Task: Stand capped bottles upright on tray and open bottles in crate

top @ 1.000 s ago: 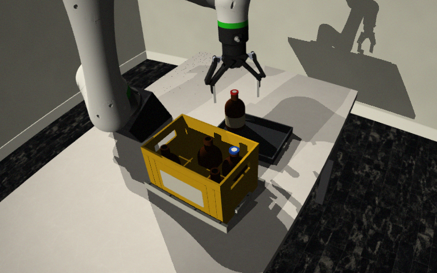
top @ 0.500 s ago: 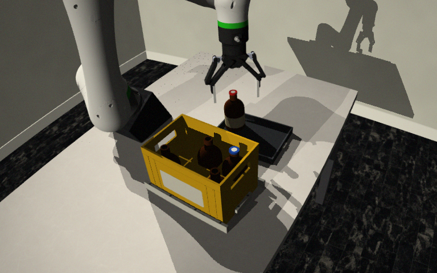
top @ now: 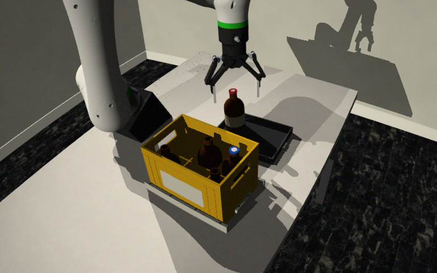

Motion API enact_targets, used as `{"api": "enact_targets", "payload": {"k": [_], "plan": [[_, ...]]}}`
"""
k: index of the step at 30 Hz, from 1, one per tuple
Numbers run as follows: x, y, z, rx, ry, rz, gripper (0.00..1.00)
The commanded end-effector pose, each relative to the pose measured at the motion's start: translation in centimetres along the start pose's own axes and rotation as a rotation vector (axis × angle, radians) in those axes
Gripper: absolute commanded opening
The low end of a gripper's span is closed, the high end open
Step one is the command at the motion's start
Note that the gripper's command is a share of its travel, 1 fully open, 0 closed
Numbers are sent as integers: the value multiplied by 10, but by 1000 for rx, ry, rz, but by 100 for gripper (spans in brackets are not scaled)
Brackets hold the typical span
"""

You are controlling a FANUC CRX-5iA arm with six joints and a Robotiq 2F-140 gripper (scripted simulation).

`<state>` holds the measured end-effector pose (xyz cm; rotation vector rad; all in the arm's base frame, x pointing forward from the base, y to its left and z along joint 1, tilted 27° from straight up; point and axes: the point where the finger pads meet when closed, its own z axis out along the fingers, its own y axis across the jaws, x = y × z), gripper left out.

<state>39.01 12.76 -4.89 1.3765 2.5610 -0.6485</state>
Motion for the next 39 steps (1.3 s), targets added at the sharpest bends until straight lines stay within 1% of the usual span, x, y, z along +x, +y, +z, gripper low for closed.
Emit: {"api": "enact_targets", "payload": {"k": [1, 17, 32, 39], "plan": [[0, 0, 0, 0, 0, 0, 100], [0, 0, 0, 0, 0, 0, 100], [0, 0, -50, 0, 0, 0, 100], [0, 0, -53, 0, 0, 0, 100]]}}
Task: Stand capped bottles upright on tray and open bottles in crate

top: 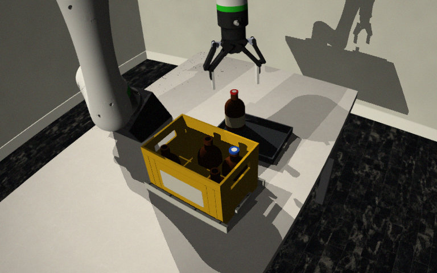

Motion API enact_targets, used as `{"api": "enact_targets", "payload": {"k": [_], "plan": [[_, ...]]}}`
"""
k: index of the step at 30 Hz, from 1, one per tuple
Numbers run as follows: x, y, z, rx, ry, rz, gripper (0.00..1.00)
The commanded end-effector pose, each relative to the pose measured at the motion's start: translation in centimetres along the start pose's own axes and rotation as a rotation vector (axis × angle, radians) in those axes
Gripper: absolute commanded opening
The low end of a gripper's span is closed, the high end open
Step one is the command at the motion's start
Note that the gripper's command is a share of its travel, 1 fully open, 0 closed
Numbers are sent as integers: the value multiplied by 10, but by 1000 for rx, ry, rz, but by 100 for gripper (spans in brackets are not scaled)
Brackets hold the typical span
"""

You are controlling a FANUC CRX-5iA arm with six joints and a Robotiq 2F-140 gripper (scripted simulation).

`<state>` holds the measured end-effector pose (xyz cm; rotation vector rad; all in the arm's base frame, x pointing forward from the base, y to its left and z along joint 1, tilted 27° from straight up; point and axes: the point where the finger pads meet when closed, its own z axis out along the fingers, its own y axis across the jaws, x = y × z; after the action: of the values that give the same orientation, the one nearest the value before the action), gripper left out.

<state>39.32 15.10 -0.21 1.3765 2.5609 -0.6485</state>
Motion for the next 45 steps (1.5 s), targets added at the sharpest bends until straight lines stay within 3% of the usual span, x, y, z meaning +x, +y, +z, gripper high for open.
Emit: {"api": "enact_targets", "payload": {"k": [1, 12, 13, 45], "plan": [[0, 0, -2, 0, 0, 0, 100], [0, 0, -8, 0, 0, 0, 100], [-3, 0, -8, 0, 0, 0, 38], [-99, 5, -13, 0, 0, 0, 38]]}}
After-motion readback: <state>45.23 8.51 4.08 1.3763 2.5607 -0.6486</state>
